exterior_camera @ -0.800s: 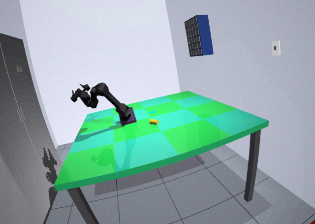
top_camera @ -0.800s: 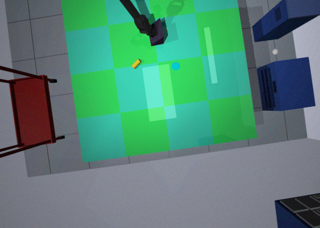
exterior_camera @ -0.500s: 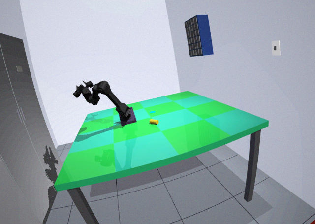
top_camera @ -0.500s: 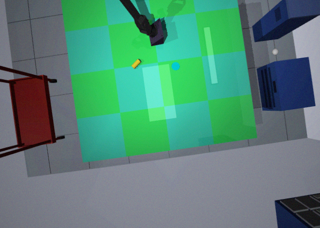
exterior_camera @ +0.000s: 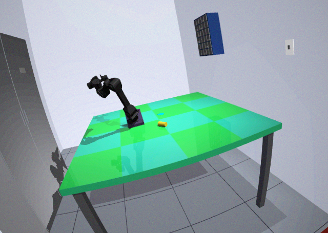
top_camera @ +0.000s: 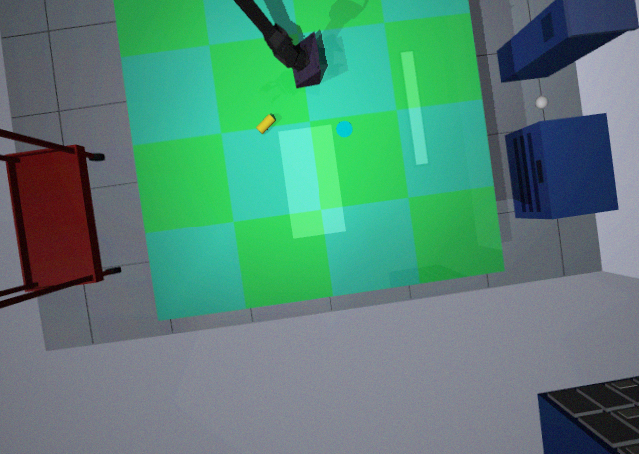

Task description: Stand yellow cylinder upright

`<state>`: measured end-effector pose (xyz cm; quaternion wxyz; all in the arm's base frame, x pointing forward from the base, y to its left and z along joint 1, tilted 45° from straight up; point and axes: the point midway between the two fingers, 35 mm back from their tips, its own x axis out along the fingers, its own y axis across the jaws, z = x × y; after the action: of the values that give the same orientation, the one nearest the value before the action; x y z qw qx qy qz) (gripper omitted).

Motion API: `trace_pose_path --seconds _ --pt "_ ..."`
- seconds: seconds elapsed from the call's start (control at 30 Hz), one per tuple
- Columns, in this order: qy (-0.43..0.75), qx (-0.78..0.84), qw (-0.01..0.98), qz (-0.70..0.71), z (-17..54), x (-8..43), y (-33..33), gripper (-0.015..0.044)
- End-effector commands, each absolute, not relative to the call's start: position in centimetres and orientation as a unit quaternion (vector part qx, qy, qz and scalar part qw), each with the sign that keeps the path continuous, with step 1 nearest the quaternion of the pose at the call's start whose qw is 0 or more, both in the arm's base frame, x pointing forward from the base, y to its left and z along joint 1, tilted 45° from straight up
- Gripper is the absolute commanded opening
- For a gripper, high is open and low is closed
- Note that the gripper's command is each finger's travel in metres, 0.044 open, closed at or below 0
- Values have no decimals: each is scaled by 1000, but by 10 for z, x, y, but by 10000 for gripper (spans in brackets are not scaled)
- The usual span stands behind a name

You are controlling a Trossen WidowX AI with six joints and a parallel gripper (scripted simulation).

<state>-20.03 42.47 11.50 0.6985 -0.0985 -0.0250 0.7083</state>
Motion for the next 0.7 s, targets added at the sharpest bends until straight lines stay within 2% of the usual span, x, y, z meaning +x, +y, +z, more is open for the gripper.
trace_pose_path --seconds 0.0,0.67 --pt "0 -104 727 679 116 -169 437 309" --pt "121 -139 838 513 106 -8 454 309"
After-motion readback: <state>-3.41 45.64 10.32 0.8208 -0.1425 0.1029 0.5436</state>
